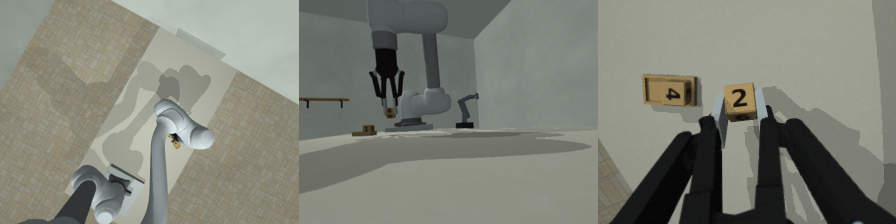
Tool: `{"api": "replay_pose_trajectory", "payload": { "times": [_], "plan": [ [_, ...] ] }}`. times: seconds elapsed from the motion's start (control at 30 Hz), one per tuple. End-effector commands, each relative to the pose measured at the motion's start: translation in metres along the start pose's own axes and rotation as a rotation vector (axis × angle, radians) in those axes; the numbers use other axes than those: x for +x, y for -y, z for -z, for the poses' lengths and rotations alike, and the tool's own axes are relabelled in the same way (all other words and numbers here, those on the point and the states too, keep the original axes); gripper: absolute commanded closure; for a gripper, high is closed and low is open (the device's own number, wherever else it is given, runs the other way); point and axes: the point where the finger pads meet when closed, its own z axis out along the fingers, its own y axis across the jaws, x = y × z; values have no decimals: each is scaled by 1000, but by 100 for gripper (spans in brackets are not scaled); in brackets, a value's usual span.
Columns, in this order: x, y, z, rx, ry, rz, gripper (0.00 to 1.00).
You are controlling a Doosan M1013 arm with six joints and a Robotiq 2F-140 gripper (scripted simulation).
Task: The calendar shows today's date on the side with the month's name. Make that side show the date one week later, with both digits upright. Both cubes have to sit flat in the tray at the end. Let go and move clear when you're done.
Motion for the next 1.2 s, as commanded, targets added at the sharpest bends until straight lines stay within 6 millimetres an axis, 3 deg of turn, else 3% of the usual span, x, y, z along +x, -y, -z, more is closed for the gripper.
{"api": "replay_pose_trajectory", "payload": {
  "times": [0.0, 0.2, 0.47, 0.77, 1.03, 1.17],
  "plan": [
    [-4, 0, 0, 0, -44, 0, 75],
    [-4, 0, 0, 0, -60, 0, 75],
    [-7, 0, -1, 0, -282, 0, 75],
    [-11, 0, -1, 0, -321, 0, 75],
    [-13, 0, -2, 0, -544, 0, 75],
    [-17, 0, -4, 0, -568, 0, 75]
  ]
}}
